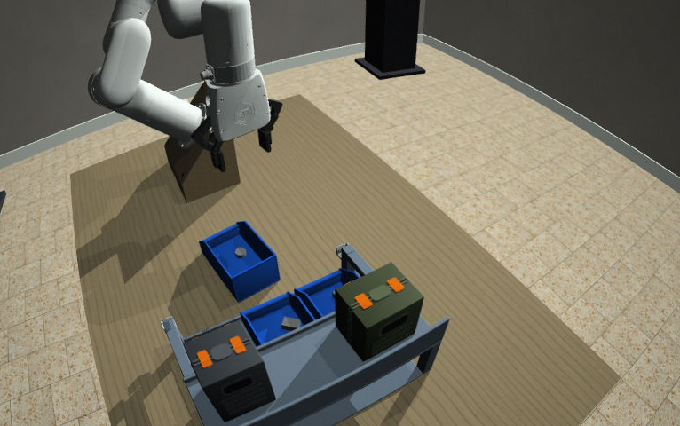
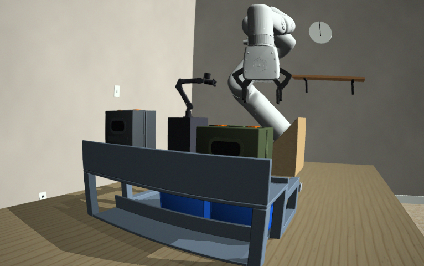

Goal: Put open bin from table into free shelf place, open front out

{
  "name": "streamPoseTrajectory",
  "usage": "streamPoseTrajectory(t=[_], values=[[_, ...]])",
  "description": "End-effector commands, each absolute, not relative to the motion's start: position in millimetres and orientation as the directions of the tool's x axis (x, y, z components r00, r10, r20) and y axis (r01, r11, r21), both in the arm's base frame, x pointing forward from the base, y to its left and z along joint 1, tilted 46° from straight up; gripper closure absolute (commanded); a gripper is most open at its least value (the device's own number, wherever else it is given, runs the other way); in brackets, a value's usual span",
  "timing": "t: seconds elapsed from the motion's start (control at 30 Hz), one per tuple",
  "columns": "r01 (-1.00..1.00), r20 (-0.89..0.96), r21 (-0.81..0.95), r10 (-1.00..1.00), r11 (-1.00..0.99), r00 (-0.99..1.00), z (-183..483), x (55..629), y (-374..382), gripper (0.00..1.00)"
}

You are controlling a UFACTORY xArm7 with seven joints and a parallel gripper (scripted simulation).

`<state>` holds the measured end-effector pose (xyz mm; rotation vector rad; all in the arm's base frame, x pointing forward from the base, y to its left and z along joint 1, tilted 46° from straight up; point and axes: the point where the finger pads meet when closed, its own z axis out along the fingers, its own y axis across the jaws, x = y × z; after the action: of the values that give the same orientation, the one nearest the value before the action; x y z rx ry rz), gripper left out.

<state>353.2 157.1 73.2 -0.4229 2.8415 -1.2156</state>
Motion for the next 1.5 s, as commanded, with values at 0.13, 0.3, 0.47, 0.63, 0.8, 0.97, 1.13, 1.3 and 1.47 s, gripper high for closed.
streamPoseTrajectory(t=[0.13,0.3,0.47,0.63,0.8,0.97,1.13,1.3,1.47], values=[[-0.239,0.083,-0.712,-0.259,0.66,-0.962,74.7,355.3,158.3,0.0],[-0.239,0.083,-0.712,-0.259,0.66,-0.962,74.7,355.3,158.3,0.0],[-0.239,0.083,-0.712,-0.259,0.66,-0.962,74.7,355.3,158.3,0.0],[-0.239,0.083,-0.712,-0.259,0.66,-0.962,74.9,355.7,158.2,0.0],[-0.239,0.083,-0.712,-0.259,0.66,-0.962,75.0,356.0,158.1,0.0],[-0.239,0.083,-0.712,-0.259,0.66,-0.962,75.0,356.0,158.1,0.0],[-0.239,0.083,-0.712,-0.259,0.66,-0.962,74.1,356.4,157.0,0.0],[-0.239,0.083,-0.712,-0.259,0.66,-0.962,70.1,358.1,152.5,0.0],[-0.239,0.083,-0.712,-0.259,0.66,-0.962,70.1,358.1,152.5,0.0]])
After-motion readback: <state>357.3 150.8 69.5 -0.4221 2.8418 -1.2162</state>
